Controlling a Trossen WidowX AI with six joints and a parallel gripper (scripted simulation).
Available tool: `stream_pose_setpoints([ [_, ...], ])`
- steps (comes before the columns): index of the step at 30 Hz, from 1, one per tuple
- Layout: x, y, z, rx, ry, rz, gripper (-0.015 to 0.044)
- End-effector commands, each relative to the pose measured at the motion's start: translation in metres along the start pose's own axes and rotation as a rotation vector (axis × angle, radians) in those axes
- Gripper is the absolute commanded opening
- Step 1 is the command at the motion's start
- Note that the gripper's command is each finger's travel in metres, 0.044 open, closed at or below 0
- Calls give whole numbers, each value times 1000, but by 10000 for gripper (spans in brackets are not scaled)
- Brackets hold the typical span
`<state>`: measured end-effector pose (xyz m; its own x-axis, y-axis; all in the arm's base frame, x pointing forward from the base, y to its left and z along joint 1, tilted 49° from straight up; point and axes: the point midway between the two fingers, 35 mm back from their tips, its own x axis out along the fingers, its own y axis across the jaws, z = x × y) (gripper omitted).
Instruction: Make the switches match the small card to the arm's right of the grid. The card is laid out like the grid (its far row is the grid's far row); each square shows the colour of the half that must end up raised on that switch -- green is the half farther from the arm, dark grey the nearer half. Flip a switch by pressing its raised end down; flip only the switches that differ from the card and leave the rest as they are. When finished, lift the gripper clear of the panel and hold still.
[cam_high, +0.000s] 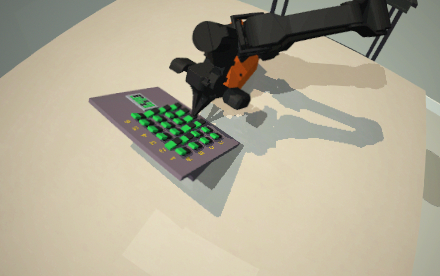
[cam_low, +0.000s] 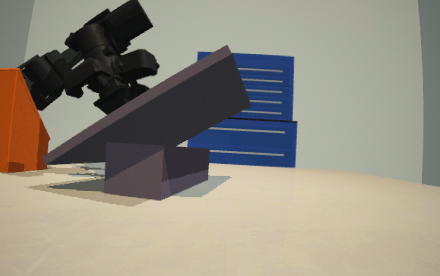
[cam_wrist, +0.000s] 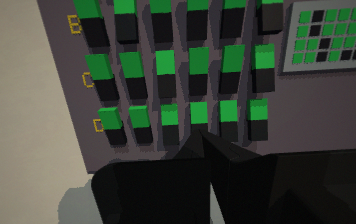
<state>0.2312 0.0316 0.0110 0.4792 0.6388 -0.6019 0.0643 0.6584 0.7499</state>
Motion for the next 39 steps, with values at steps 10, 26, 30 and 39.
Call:
stream_pose_setpoints([
  [10, 2, -1, -1, 7, 1, -6, 0],
  [26, 4, -1, -1, 7, 1, -5, 0],
  [30, 5, -1, -1, 7, 1, -5, 0],
  [39, -16, -6, 2, 1, 15, -18, 0],
])
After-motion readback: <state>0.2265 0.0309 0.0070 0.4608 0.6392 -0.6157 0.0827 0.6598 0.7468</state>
